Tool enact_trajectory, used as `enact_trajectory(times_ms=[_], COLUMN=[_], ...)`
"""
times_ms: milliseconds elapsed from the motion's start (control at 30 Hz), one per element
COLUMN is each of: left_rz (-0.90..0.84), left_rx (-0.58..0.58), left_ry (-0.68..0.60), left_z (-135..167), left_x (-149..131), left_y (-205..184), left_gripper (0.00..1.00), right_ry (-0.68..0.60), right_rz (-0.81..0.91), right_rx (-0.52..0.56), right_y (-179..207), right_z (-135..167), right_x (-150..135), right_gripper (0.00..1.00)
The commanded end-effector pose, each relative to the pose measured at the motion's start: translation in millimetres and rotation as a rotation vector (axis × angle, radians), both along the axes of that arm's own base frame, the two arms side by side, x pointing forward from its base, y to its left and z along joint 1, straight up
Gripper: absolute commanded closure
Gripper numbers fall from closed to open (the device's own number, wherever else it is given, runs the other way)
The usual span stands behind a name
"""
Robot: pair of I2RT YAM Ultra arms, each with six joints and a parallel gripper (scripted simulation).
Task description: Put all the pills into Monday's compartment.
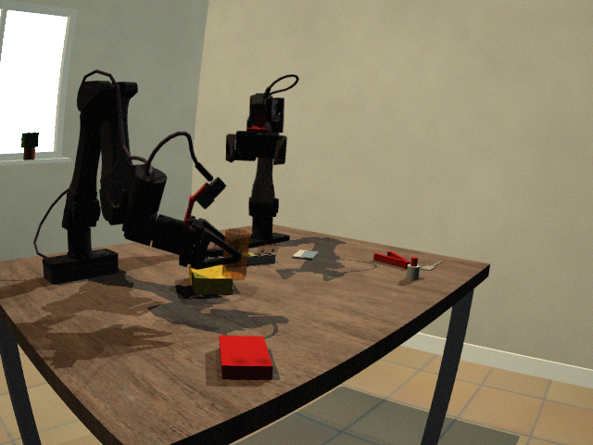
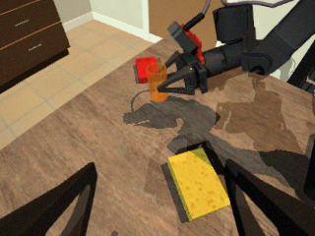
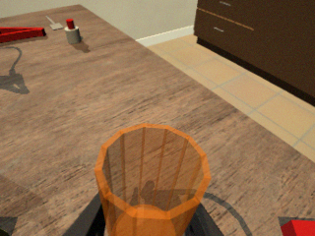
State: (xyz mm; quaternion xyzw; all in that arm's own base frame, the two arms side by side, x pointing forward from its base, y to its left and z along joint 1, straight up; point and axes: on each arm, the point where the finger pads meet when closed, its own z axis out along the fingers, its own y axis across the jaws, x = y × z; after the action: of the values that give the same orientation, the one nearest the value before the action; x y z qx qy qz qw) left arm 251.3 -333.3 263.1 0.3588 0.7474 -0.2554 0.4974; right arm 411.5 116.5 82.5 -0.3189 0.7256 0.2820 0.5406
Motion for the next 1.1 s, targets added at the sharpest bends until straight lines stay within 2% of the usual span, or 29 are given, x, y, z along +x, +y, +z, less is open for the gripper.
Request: enact_trajectory(times_ms=[0,633,867,1067], left_rz=[0.001,0.001,0.001,0.001], left_rx=[-0.012,-0.012,-0.012,-0.012], left_ry=[-0.007,-0.007,-0.007,-0.007], left_z=[5,5,5,5], left_x=[0,0,0,0], left_y=[0,0,0,0], left_gripper=[0.00,0.00,0.00,0.00], right_ry=[-0.084,-0.092,-0.086,-0.098], right_rz=[0.036,0.045,0.048,0.050], right_rx=[0.026,0.026,0.026,0.028], right_y=[2,7,8,6], right_z=[13,17,-26,-31], right_x=[1,-3,-4,-1], right_gripper=[0.64,0.64,0.64,0.64])
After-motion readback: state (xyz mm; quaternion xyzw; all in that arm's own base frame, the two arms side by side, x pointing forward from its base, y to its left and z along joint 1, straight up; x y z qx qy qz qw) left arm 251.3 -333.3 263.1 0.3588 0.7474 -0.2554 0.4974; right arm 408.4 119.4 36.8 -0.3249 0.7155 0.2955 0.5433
